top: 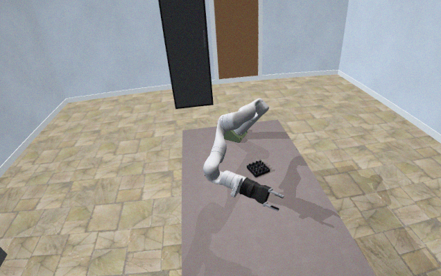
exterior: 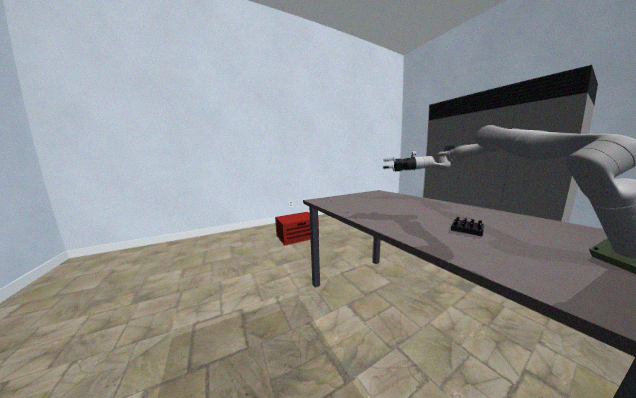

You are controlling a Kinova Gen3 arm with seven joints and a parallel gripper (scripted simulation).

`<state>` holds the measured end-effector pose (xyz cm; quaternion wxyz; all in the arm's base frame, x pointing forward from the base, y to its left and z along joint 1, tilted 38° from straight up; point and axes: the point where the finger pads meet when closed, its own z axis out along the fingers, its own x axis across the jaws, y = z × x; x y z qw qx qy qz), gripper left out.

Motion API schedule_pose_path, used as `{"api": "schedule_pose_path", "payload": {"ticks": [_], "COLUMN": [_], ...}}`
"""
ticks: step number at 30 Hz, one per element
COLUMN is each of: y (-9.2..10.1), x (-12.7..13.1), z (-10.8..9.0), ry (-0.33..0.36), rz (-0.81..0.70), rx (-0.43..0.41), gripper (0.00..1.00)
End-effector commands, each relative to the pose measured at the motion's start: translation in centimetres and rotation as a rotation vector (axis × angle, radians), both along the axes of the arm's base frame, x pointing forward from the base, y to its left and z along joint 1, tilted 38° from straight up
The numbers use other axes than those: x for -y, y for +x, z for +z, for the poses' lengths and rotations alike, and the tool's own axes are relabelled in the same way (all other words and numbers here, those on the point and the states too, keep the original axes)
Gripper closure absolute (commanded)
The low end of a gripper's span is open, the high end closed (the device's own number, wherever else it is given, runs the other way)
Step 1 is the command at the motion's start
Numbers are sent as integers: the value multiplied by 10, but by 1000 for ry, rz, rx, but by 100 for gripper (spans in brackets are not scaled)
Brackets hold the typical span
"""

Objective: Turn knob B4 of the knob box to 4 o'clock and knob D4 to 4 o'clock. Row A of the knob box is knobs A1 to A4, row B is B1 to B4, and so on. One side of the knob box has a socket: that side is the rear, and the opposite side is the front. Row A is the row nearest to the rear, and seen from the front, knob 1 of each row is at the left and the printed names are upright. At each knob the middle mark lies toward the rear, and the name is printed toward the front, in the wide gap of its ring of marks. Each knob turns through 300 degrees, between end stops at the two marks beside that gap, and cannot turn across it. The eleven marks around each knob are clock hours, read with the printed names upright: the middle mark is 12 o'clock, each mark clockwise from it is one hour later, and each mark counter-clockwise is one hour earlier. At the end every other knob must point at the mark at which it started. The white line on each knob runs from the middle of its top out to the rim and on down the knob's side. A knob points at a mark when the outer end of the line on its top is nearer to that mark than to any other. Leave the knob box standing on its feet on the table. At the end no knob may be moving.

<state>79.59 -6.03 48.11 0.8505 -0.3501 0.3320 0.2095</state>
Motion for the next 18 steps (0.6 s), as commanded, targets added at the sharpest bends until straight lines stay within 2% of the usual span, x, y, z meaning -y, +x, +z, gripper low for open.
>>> {"api": "schedule_pose_path", "payload": {"ticks": [1,18], "y": [0,-1], "x": [1,3], "z": [2,3], "ry": [0,0], "rz": [-2,-4], "rx": [2,4], "gripper": [0,0]}}
